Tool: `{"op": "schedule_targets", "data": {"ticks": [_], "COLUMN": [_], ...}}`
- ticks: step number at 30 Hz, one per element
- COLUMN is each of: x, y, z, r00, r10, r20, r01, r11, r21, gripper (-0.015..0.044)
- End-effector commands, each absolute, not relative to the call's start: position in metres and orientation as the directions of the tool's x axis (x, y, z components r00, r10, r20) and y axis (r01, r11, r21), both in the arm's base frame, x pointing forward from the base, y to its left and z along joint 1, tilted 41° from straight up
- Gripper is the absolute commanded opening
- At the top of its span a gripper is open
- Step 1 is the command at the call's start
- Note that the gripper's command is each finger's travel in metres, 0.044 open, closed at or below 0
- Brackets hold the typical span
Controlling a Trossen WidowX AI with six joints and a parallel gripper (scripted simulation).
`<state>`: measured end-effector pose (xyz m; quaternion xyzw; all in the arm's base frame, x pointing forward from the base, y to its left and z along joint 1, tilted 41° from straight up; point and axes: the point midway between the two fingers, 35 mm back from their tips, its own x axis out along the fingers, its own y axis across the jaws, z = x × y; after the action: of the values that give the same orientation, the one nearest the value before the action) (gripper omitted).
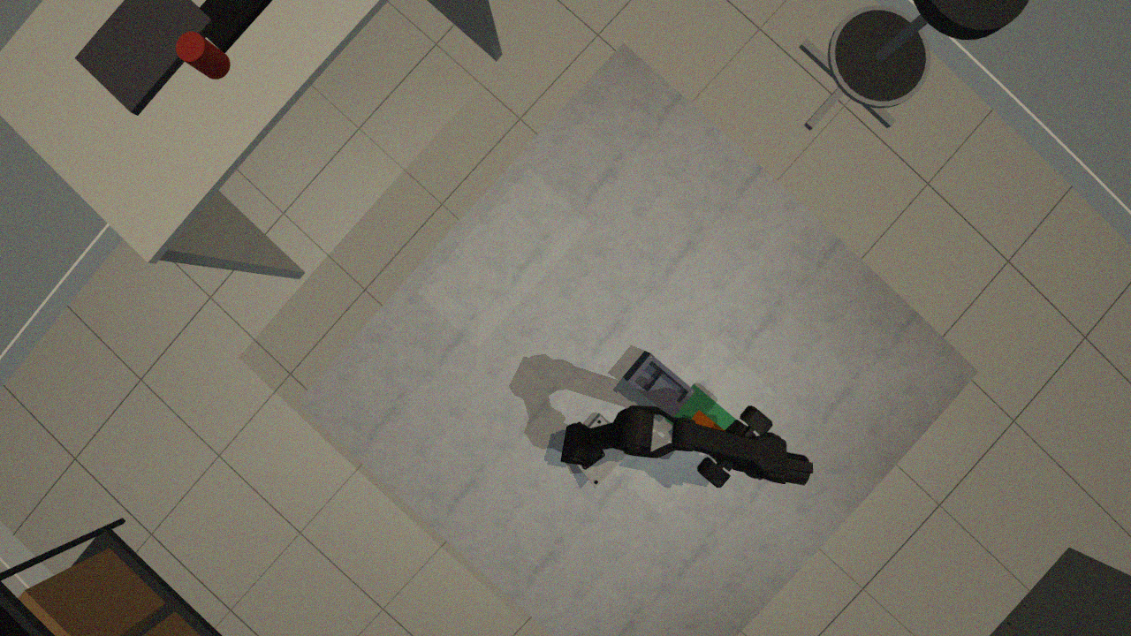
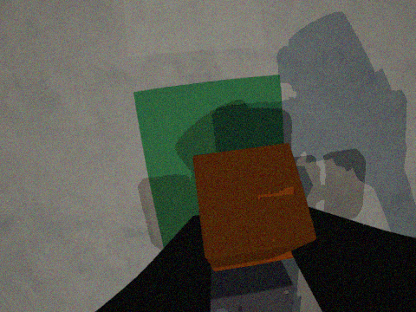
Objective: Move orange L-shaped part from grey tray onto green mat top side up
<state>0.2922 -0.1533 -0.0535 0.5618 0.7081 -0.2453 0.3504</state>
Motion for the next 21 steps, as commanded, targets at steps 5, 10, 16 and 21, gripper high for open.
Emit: {"op": "schedule_targets", "data": {"ticks": [5,10,16,21], "x": [0.291,0.290,0.289,0.288], "y": [-0.144,-0.139,-0.134,-0.128], "z": [-0.063,-0.069,-0.076,-0.082], "r00": [-0.120,-0.120,-0.120,-0.120], "r10": [0.628,0.628,0.628,0.628], "r20": [-0.769,-0.769,-0.769,-0.769], "r01": [0.969,0.969,0.969,0.969], "r11": [0.243,0.243,0.243,0.243], "r21": [0.047,0.047,0.047,0.047], "gripper": [0.0000,0.0000,0.0000,0.0000]}}
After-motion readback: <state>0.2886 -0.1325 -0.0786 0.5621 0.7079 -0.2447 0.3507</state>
